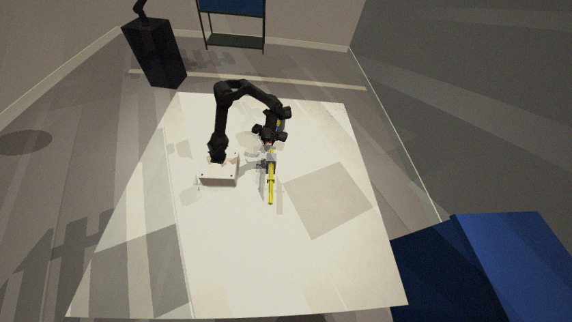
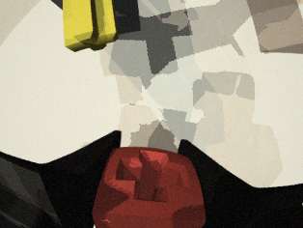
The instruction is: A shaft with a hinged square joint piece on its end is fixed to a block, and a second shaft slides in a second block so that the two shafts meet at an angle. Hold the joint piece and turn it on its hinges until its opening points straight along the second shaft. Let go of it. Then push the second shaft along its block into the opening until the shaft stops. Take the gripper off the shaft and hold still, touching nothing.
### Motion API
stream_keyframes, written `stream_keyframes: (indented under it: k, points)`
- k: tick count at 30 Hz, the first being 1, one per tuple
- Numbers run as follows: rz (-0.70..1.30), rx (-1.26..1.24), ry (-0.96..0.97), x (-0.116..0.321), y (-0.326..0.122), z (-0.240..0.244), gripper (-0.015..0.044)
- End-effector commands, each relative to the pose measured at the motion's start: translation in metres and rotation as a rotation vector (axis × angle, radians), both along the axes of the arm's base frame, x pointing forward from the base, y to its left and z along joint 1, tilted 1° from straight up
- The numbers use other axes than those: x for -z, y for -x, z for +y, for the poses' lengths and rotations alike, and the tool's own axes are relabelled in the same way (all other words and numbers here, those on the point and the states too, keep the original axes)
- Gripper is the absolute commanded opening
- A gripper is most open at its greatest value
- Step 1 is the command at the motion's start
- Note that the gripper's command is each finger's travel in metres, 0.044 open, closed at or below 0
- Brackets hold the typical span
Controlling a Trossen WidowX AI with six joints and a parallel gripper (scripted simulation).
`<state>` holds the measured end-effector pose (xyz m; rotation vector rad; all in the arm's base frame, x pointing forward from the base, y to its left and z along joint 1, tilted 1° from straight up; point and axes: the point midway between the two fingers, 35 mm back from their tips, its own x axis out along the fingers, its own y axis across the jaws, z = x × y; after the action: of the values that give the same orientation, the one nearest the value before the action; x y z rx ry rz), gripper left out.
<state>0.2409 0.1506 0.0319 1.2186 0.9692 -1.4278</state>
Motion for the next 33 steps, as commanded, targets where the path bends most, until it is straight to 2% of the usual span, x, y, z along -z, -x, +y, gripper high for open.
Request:
stream_keyframes:
  k: [1,8,25,33]
  points:
    - [0.000,0.000,0.000,0.000,0.000,0.000,0.0000]
    - [-0.002,-0.019,-0.012,0.001,-0.001,0.000,0.0000]
    - [-0.020,-0.290,-0.189,0.009,-0.015,-0.001,0.0000]
    - [-0.016,-0.321,-0.207,0.010,-0.016,-0.001,0.0000]
